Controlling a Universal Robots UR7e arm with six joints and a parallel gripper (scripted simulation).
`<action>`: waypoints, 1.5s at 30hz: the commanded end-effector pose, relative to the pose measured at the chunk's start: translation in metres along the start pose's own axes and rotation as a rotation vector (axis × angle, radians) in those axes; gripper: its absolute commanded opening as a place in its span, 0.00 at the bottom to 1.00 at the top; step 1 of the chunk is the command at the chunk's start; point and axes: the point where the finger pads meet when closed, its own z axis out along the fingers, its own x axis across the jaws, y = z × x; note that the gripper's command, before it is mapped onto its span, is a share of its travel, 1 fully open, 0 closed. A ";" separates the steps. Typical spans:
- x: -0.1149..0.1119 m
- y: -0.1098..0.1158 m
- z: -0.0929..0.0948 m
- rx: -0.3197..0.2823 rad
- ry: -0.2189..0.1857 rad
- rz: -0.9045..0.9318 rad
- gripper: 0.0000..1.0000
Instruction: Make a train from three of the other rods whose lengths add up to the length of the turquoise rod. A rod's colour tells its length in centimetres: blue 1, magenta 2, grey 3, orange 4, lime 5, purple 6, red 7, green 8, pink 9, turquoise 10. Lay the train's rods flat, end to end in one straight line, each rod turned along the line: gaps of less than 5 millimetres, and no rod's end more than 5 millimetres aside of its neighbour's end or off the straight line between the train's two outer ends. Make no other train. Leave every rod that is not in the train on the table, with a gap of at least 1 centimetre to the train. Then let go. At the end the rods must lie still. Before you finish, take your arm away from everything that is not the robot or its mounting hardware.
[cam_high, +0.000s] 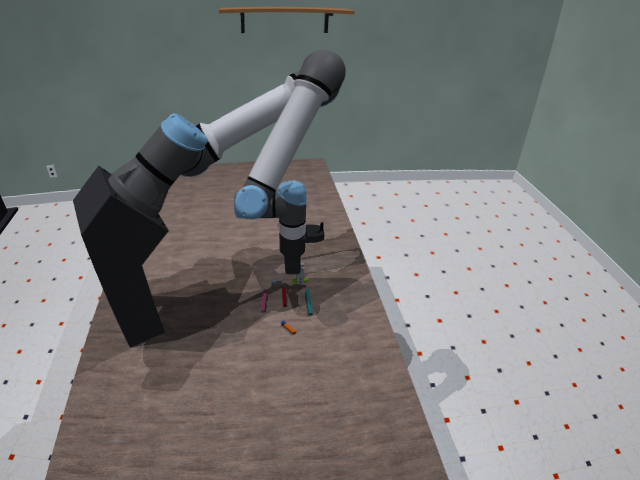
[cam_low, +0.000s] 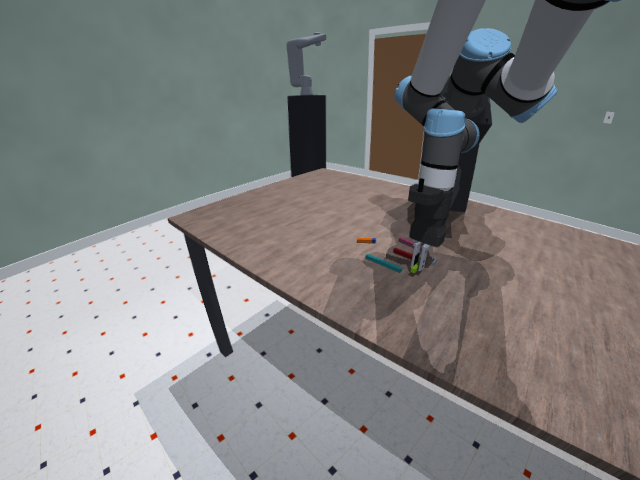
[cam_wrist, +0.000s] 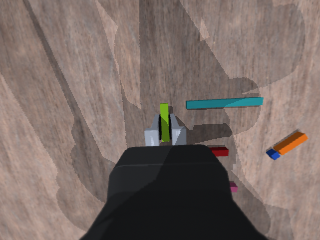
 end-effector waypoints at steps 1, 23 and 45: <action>0.000 -0.001 -0.013 0.001 0.000 -0.001 0.24; 0.000 0.000 -0.070 0.001 0.000 -0.001 0.24; 0.000 0.000 -0.084 0.001 0.000 -0.001 0.24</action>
